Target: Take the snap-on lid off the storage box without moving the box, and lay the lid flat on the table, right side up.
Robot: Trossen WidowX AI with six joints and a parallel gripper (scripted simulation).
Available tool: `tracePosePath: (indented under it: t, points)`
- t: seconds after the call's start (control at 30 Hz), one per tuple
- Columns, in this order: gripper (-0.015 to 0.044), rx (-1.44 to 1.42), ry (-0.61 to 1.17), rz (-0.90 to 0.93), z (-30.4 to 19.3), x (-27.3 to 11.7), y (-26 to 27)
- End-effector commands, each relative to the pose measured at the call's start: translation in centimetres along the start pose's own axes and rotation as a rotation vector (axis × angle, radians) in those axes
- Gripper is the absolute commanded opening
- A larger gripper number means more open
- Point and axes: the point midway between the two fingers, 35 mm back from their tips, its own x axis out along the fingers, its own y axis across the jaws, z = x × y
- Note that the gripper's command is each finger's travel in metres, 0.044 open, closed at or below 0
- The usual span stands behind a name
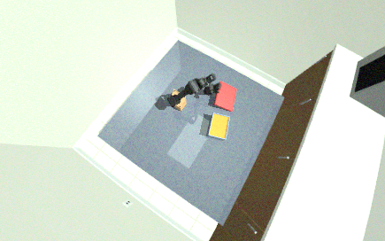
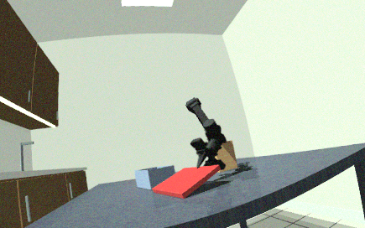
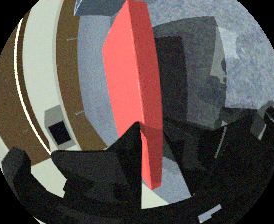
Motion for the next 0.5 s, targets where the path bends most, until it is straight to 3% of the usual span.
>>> tracePosePath:
  t: [0.0, 0.3, 0.37, 0.47]
  points:
    - [0.0026, -0.002, 0.000, -0.003, 0.00, 0.00, 0.04]
    - [0.0263, -0.009, 0.001, -0.015, 0.00, -0.02, 0.19]
    - [0.0275, -0.009, 0.001, -0.015, 0.00, -0.02, 0.19]
    - [0.0354, -0.009, 0.002, -0.016, 0.05, -0.39, -0.22]
